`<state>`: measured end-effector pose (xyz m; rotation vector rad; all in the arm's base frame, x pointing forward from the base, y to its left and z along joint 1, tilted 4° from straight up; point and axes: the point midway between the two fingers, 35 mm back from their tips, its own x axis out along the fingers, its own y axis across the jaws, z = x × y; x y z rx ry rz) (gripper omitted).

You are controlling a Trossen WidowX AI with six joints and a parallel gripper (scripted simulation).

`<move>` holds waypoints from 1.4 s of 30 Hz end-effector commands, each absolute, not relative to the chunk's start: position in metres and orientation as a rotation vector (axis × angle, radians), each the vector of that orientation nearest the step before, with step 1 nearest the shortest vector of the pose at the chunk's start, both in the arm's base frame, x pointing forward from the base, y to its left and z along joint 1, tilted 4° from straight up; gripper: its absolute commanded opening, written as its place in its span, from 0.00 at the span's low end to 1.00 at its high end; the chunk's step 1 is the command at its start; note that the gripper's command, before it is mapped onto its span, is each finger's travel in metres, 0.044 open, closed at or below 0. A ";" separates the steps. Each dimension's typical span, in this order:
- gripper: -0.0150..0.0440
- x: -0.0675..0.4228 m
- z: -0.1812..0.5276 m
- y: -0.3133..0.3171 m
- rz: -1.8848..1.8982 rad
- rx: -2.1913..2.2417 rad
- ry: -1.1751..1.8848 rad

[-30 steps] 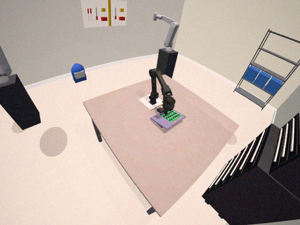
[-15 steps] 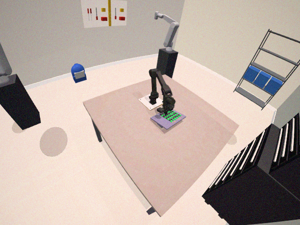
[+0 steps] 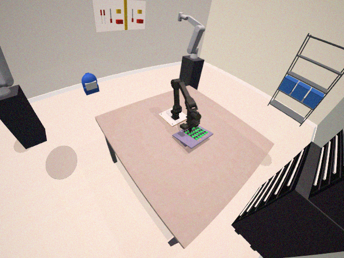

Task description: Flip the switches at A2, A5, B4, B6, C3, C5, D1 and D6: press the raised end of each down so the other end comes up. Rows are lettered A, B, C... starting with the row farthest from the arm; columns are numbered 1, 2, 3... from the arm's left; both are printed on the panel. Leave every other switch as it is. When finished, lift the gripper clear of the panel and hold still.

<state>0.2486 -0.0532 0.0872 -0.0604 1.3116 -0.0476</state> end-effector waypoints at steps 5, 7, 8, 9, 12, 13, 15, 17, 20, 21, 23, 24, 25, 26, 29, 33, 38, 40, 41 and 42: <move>0.25 0.248 0.085 -0.052 -0.040 -0.058 1.313; 0.25 0.249 0.085 -0.052 -0.040 -0.058 1.313; 0.25 0.249 0.085 -0.052 -0.040 -0.058 1.313; 0.25 0.249 0.084 -0.052 -0.040 -0.058 1.313; 0.25 0.249 0.084 -0.052 -0.040 -0.058 1.313; 0.25 0.249 0.084 -0.052 -0.040 -0.058 1.313; 0.25 0.249 0.084 -0.052 -0.040 -0.058 1.313; 0.25 0.249 0.083 -0.052 -0.040 -0.058 1.313; 0.25 0.249 0.083 -0.052 -0.040 -0.058 1.313; 0.25 0.249 0.083 -0.052 -0.040 -0.058 1.313; 0.25 0.249 0.083 -0.052 -0.040 -0.058 1.313; 0.25 0.249 0.083 -0.052 -0.040 -0.058 1.313; 0.25 0.249 0.082 -0.052 -0.040 -0.058 1.313; 0.25 0.249 0.082 -0.052 -0.040 -0.058 1.313; 0.25 0.249 0.082 -0.052 -0.040 -0.058 1.313; 0.25 0.249 0.081 -0.052 -0.040 -0.058 1.313; 0.25 0.241 0.127 -0.050 -0.043 -0.058 1.332; 0.25 0.236 0.143 -0.049 -0.041 -0.057 1.339; 0.25 0.235 0.145 -0.048 -0.041 -0.057 1.340; 0.25 0.235 0.145 -0.048 -0.041 -0.057 1.340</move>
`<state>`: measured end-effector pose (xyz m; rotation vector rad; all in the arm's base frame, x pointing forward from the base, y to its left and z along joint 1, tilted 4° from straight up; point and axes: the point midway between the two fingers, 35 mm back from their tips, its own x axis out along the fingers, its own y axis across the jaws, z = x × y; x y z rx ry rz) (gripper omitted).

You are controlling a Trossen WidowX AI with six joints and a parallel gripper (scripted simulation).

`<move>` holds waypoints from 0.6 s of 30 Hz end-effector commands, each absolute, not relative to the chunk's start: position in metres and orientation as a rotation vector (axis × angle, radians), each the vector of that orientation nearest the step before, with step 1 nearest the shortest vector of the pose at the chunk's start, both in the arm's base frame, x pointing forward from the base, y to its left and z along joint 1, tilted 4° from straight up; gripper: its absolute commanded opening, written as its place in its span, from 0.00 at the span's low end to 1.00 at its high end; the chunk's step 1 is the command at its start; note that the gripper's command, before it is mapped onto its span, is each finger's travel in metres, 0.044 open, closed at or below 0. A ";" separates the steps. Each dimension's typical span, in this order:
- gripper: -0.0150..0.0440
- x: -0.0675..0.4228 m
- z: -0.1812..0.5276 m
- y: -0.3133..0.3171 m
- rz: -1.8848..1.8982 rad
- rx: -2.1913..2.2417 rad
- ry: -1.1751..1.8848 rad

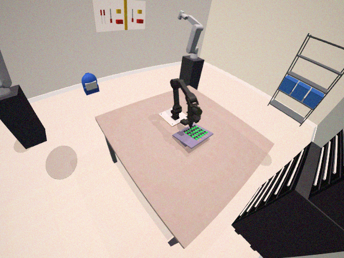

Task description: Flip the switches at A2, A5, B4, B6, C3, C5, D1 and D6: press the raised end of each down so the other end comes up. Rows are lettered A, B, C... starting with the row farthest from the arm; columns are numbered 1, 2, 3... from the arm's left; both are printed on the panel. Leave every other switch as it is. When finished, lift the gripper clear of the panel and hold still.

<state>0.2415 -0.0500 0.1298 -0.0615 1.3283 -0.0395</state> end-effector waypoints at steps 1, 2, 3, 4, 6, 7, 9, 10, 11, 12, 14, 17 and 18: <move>0.25 0.235 0.145 -0.048 -0.041 -0.057 1.340; 0.25 0.235 0.145 -0.048 -0.041 -0.057 1.340; 0.25 0.235 0.145 -0.048 -0.041 -0.057 1.340; 0.25 0.235 0.145 -0.047 -0.040 -0.057 1.340; 0.25 0.233 0.144 -0.033 -0.039 -0.055 1.343; 0.25 0.231 0.142 -0.024 -0.038 -0.053 1.345; 0.25 0.226 0.140 -0.004 -0.036 -0.051 1.348; 0.25 0.223 0.138 0.005 -0.036 -0.050 1.349; 0.25 0.220 0.137 0.014 -0.035 -0.050 1.350; 0.25 0.216 0.136 0.022 -0.035 -0.049 1.350; 0.25 0.207 0.133 0.039 -0.034 -0.049 1.348; 0.25 0.197 0.130 0.055 -0.034 -0.048 1.344; 0.25 0.196 0.130 0.056 -0.033 -0.048 1.344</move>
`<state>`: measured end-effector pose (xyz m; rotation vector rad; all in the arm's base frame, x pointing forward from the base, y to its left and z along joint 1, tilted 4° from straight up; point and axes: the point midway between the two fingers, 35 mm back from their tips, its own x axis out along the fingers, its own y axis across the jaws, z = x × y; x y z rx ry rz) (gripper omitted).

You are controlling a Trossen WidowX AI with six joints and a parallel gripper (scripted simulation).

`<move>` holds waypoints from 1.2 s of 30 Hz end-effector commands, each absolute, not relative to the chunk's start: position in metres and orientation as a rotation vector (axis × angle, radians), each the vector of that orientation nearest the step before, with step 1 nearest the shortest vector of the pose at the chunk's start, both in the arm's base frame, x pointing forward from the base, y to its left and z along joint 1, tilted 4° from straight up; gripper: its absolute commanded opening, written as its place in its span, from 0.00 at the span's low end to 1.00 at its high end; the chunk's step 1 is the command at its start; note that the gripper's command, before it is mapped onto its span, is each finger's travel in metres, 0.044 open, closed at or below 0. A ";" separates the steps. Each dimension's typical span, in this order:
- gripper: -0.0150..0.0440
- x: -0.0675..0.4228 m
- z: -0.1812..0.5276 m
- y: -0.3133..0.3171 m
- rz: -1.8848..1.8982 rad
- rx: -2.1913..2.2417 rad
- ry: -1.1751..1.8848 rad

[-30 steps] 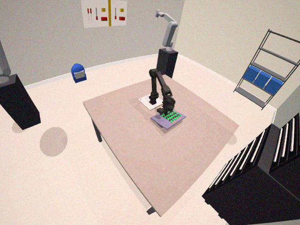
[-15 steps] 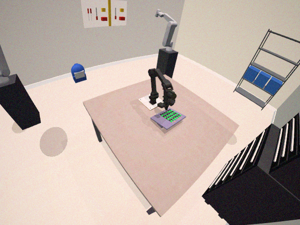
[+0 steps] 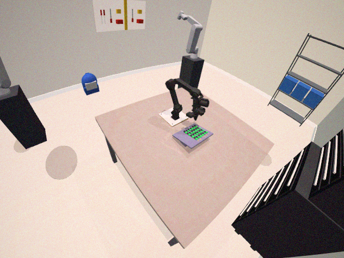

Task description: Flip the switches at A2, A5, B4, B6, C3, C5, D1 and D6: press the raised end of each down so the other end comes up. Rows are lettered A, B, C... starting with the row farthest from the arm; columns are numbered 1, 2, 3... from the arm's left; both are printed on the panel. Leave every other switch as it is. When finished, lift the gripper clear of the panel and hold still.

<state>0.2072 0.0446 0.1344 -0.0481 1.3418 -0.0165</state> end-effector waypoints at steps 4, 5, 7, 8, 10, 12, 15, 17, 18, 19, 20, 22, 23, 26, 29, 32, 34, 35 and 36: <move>0.25 0.196 0.128 0.056 -0.033 -0.048 1.342; 0.25 0.198 0.122 0.056 -0.033 -0.048 1.338; 0.25 0.202 0.103 0.055 -0.033 -0.048 1.323; 0.25 0.203 0.097 0.055 -0.033 -0.048 1.319; 0.25 0.203 0.096 0.055 -0.033 -0.049 1.317; 0.25 0.203 0.096 0.055 -0.033 -0.049 1.317; 0.25 0.203 0.096 0.055 -0.033 -0.049 1.317; 0.25 0.203 0.096 0.055 -0.033 -0.049 1.317; 0.25 0.203 0.096 0.055 -0.033 -0.049 1.317; 0.25 0.203 0.094 0.054 -0.033 -0.049 1.317; 0.25 0.204 0.091 0.054 -0.033 -0.049 1.317; 0.25 0.205 0.086 0.054 -0.033 -0.049 1.317; 0.25 0.205 0.086 0.054 -0.033 -0.049 1.317; 0.25 0.205 0.085 0.054 -0.033 -0.049 1.317; 0.25 0.206 0.082 0.054 -0.033 -0.049 1.317; 0.25 0.207 0.078 0.054 -0.033 -0.049 1.317; 0.25 0.208 0.074 0.053 -0.033 -0.049 1.317; 0.25 0.208 0.073 0.053 -0.033 -0.049 1.317; 0.25 0.208 0.072 0.053 -0.033 -0.049 1.317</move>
